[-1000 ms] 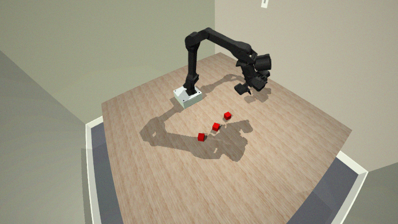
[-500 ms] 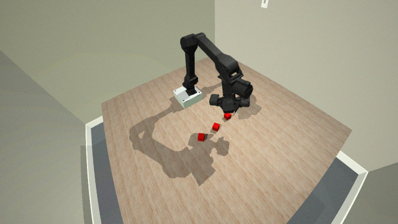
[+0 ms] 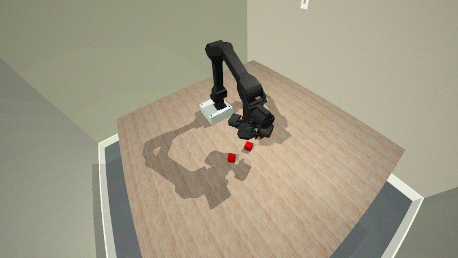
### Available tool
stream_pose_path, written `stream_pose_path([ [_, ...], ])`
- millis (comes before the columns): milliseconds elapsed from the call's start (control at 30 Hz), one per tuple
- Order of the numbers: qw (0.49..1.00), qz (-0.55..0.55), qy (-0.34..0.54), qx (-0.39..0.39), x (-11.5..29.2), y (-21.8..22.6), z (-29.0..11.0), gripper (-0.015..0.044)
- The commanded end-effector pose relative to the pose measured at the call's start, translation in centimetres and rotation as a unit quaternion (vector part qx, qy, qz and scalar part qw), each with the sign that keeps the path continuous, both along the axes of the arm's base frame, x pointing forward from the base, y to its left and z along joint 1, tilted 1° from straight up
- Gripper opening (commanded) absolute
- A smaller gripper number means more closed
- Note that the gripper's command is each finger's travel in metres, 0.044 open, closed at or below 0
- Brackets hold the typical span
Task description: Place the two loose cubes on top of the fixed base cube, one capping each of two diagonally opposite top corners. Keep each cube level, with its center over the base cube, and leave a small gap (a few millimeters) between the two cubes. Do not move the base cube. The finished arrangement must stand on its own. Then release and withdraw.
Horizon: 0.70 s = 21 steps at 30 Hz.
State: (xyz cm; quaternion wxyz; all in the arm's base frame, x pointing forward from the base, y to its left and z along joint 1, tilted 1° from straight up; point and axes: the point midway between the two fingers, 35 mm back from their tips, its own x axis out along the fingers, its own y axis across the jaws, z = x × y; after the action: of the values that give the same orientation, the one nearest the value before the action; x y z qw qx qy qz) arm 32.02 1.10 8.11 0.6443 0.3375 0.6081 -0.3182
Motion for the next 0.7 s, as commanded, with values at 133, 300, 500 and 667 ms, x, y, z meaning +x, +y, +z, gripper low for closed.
stream_pose_path([
  [133, 1.000, -0.004, 0.014, -0.003, -0.5, -0.2, -4.0, 0.0265],
  [300, 1.000, -0.004, 0.014, -0.003, -0.5, -0.2, -5.4, 0.0265],
  [500, 1.000, -0.004, 0.014, -0.003, -0.5, -0.2, -5.7, 0.0265],
  [667, 1.000, -0.004, 0.014, -0.003, -0.4, -0.2, -6.5, 0.0265],
])
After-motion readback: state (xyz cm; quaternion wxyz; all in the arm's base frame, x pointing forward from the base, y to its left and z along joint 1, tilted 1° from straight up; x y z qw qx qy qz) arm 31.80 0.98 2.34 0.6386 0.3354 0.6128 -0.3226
